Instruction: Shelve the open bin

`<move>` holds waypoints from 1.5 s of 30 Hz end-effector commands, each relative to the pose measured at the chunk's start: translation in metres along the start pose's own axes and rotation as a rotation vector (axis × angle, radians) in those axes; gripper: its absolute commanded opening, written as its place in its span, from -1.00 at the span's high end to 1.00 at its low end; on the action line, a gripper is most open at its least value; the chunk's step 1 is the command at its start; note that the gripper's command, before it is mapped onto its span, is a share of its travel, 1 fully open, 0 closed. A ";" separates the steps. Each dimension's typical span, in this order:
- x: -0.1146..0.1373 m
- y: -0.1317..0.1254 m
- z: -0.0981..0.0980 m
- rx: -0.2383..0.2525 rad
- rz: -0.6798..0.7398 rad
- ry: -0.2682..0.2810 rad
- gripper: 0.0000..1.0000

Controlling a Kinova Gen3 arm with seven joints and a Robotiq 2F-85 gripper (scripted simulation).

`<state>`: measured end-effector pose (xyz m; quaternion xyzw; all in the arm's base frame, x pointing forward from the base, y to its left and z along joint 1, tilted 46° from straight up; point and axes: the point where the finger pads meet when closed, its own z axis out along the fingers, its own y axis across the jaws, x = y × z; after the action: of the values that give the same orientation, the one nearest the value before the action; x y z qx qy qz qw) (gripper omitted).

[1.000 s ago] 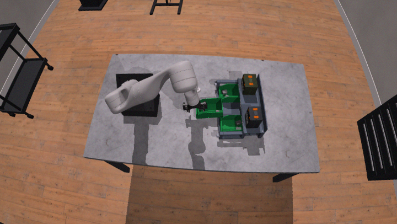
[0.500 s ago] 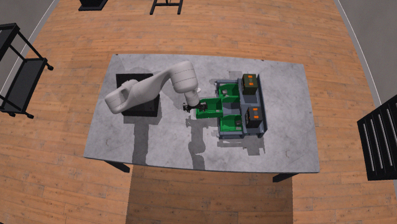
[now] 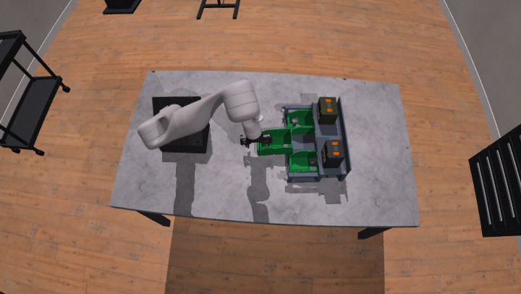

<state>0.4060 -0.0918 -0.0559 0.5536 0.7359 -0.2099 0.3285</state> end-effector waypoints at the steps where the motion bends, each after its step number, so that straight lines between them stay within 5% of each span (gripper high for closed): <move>1: 0.000 0.001 -0.001 -0.002 0.000 0.001 -1.00; 6: 0.000 0.001 -0.001 -0.002 0.000 0.001 -1.00; 7: 0.000 0.001 -0.001 -0.002 0.000 0.001 0.80; 45: 0.000 0.001 -0.001 -0.002 0.000 0.001 0.80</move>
<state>0.4060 -0.0916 -0.0557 0.5535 0.7360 -0.2099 0.3285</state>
